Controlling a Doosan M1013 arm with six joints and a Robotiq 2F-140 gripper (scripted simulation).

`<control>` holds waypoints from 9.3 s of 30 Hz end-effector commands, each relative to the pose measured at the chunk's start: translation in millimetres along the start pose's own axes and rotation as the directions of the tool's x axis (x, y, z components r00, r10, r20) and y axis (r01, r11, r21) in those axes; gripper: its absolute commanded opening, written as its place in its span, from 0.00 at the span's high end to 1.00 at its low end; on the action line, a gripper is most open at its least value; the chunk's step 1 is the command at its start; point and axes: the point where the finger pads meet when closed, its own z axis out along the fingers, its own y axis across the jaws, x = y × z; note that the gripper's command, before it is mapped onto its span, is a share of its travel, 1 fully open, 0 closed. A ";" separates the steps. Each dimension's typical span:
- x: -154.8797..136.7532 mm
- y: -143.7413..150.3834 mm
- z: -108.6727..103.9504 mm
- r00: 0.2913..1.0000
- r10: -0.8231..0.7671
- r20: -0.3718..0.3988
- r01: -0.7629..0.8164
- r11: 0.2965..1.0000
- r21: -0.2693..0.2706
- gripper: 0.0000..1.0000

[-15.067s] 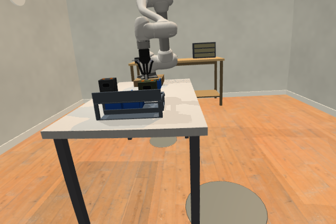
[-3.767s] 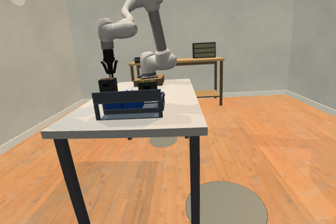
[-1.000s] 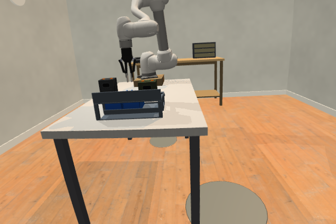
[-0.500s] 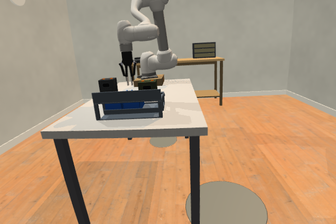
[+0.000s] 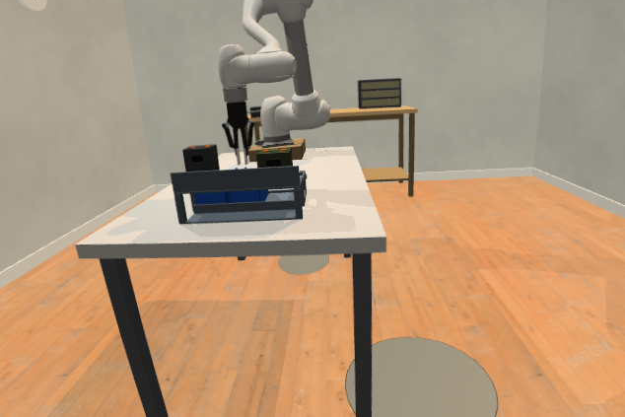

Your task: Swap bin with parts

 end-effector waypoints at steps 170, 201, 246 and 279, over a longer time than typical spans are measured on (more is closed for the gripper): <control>-2.7 -36.2 22.0 1.000 0.000 0.000 0.000 1.000 0.000 0.90; -9.9 -133.3 24.7 1.000 0.001 0.000 -0.001 1.000 0.000 0.90; 38.0 -133.1 18.1 0.985 0.001 0.174 -0.002 1.000 0.002 0.90; 40.8 -133.1 18.1 0.985 0.001 0.174 -0.002 1.000 0.002 0.90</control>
